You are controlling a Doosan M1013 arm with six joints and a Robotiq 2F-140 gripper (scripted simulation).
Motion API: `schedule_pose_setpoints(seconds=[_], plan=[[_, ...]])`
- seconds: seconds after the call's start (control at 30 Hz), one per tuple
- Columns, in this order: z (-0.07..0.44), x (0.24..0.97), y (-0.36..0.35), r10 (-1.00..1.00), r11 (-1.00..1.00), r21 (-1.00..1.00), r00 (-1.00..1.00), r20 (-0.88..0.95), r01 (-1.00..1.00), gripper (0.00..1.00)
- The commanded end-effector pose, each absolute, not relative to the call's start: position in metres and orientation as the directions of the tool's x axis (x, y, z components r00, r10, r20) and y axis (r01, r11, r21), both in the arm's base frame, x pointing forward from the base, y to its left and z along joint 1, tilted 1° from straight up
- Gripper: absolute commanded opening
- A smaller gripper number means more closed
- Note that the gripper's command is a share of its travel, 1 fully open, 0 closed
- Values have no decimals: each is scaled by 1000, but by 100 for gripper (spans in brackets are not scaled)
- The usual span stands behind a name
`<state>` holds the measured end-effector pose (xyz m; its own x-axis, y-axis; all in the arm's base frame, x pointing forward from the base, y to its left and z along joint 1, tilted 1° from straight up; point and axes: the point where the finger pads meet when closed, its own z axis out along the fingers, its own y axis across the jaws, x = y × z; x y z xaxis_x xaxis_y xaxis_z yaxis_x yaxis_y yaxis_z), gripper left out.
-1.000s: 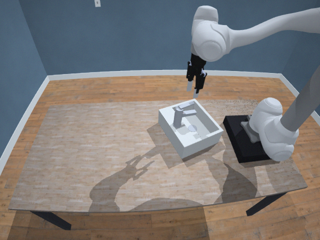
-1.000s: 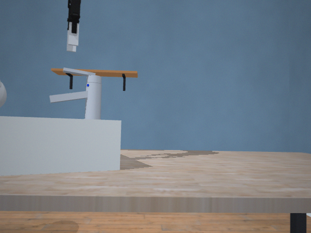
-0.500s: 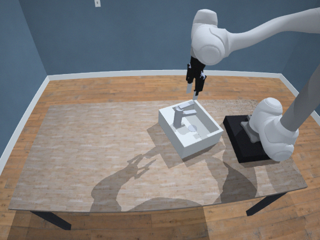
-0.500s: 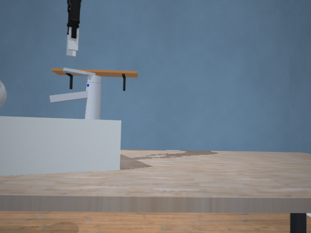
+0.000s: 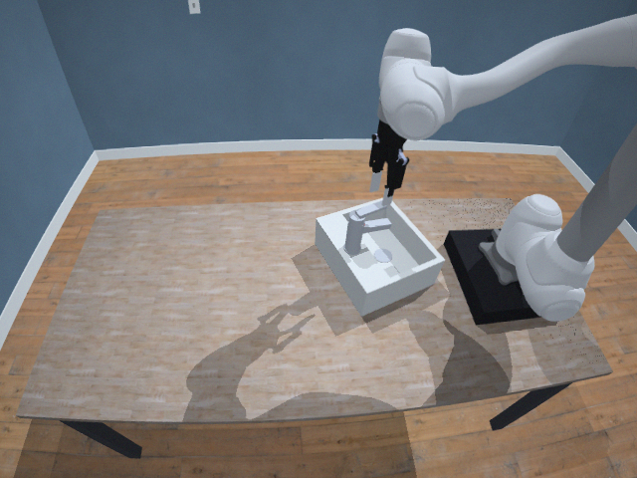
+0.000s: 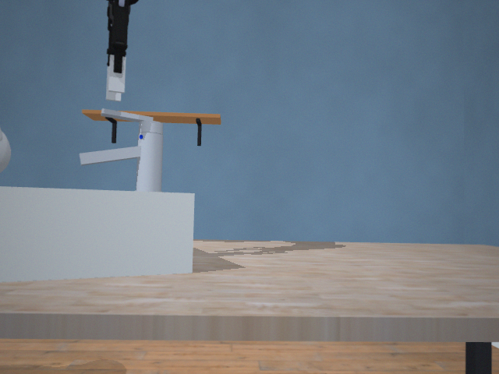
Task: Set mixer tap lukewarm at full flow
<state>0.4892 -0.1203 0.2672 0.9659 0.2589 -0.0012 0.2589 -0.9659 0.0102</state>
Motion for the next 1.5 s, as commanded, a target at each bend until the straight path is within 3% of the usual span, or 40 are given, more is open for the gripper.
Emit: schedule_pose_setpoints(seconds=[0.0, 1.47], plan=[[264, 489, -120, 259, -966, 10, 966, -1, 259, 38], [252, 489, -121, 259, -966, 10, 966, -1, 259, 38]])
